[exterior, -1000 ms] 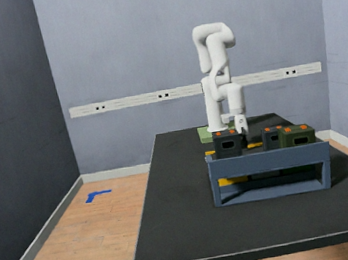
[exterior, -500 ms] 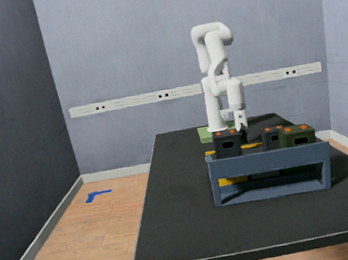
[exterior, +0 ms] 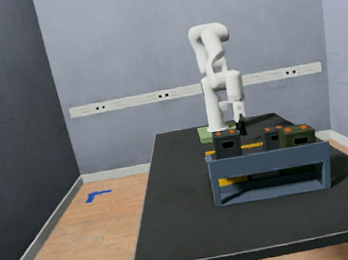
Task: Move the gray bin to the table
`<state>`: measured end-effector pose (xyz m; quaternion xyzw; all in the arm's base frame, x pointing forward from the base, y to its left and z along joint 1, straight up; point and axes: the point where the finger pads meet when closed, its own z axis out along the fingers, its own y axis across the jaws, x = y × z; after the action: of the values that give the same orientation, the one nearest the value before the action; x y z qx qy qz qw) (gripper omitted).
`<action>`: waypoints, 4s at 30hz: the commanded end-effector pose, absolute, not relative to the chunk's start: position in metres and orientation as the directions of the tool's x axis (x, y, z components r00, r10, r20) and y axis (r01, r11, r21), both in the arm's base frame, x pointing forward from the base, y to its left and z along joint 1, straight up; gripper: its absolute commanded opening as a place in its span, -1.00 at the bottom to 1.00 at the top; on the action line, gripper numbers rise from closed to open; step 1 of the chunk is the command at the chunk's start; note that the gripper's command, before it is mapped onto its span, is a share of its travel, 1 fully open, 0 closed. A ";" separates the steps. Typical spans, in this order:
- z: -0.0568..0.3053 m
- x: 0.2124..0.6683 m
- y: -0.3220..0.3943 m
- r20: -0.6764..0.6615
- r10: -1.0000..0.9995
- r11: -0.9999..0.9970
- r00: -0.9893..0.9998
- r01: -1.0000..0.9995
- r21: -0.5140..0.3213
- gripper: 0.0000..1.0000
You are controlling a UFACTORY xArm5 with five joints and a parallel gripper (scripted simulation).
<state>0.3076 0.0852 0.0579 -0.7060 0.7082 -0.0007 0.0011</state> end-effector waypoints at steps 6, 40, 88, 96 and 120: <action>0.085 0.309 0.086 -0.002 -1.000 0.003 -0.003 -1.000 -0.006 1.00; 0.107 0.353 0.083 0.002 -1.000 0.003 -0.003 -1.000 -0.007 1.00; 0.108 0.481 0.077 0.002 -1.000 0.003 -0.003 -1.000 -0.007 1.00; 0.108 0.503 0.076 0.002 -1.000 0.003 -0.003 -1.000 -0.008 1.00; 0.109 0.566 0.073 0.002 -1.000 0.003 -0.003 -1.000 -0.008 1.00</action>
<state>0.5597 0.0727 0.1064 -0.7060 0.7082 -0.0010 0.0013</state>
